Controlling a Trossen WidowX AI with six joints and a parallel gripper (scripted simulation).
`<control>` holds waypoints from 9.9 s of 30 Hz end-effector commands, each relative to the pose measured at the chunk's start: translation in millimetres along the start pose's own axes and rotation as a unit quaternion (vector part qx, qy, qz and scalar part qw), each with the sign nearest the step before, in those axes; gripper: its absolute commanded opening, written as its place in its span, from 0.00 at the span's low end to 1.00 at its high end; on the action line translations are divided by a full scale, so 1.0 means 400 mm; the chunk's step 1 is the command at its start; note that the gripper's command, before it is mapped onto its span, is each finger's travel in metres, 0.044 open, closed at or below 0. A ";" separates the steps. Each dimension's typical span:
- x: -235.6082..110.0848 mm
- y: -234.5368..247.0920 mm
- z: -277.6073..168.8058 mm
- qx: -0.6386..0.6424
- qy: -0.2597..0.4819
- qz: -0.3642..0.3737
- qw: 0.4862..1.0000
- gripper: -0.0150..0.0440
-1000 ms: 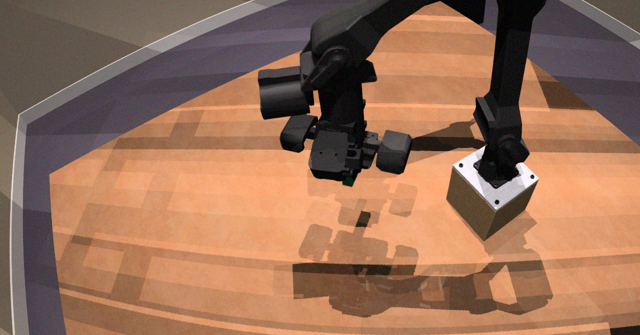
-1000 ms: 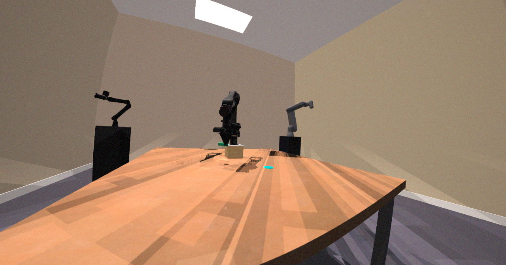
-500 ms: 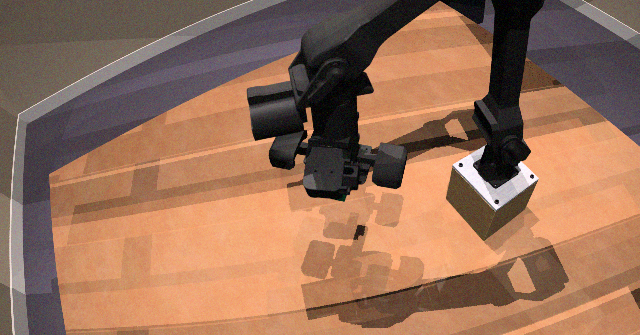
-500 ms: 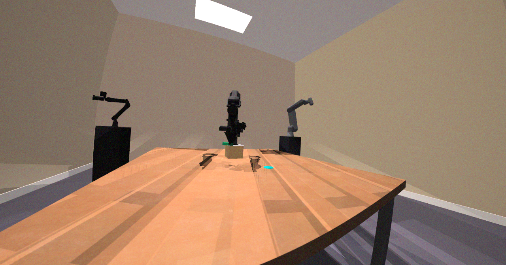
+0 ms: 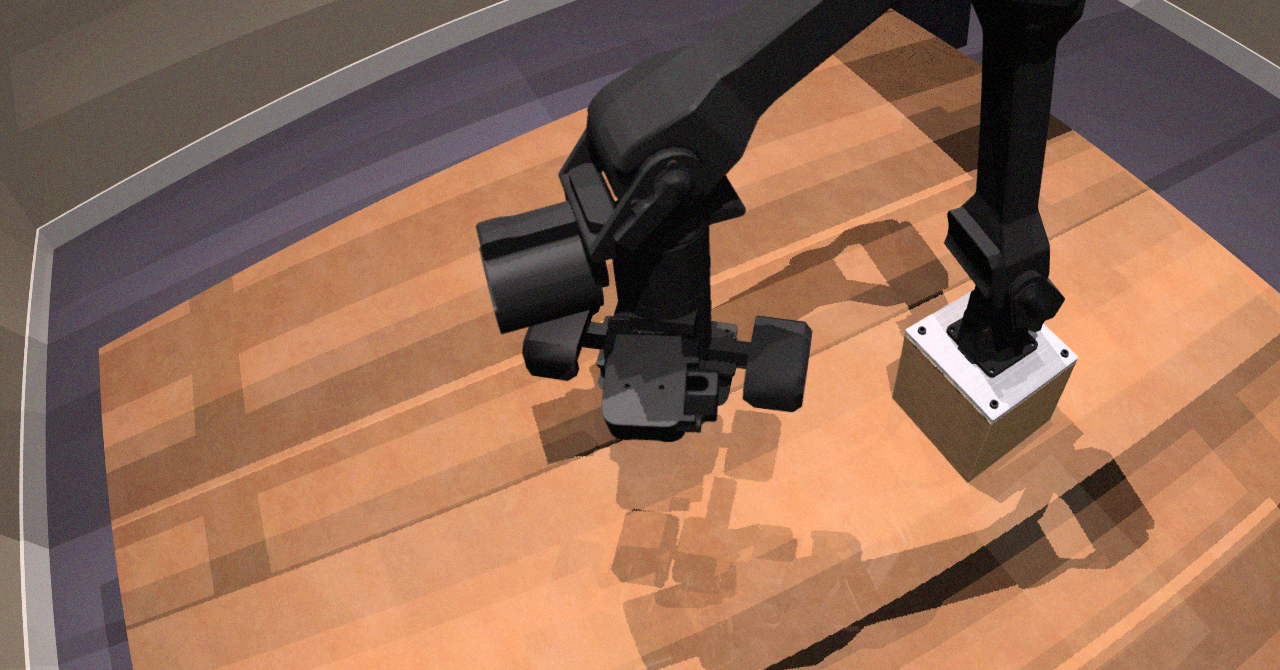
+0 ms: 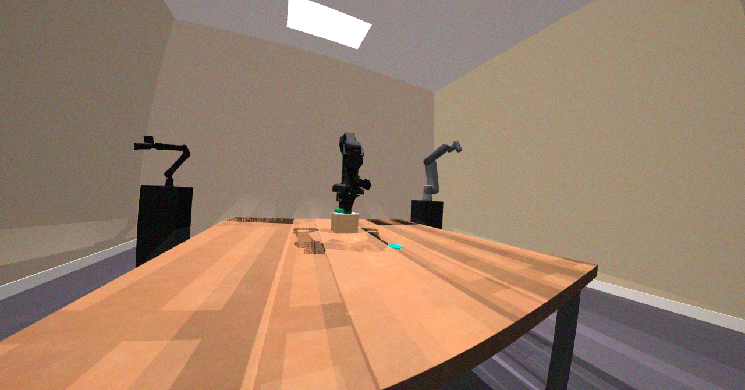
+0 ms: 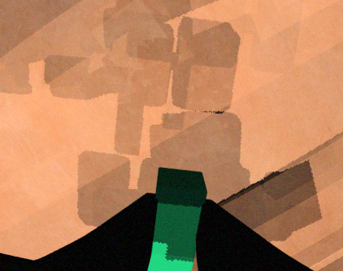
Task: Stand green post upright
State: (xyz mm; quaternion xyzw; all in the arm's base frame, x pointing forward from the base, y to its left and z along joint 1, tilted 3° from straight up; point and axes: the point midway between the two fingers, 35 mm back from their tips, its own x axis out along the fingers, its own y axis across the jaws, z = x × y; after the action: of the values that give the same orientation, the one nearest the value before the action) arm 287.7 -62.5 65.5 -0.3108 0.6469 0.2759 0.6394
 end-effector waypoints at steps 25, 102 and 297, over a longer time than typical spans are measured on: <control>-0.017 0.041 0.177 -0.062 -0.005 0.008 0.998 0.29; 0.020 0.199 0.498 -0.125 -0.098 0.036 0.987 0.29; 0.013 0.179 0.393 -0.096 -0.654 0.128 0.740 0.29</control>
State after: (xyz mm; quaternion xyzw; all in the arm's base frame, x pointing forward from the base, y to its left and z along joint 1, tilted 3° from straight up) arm 341.8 103.6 52.4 -0.0325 0.0781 0.5472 0.8327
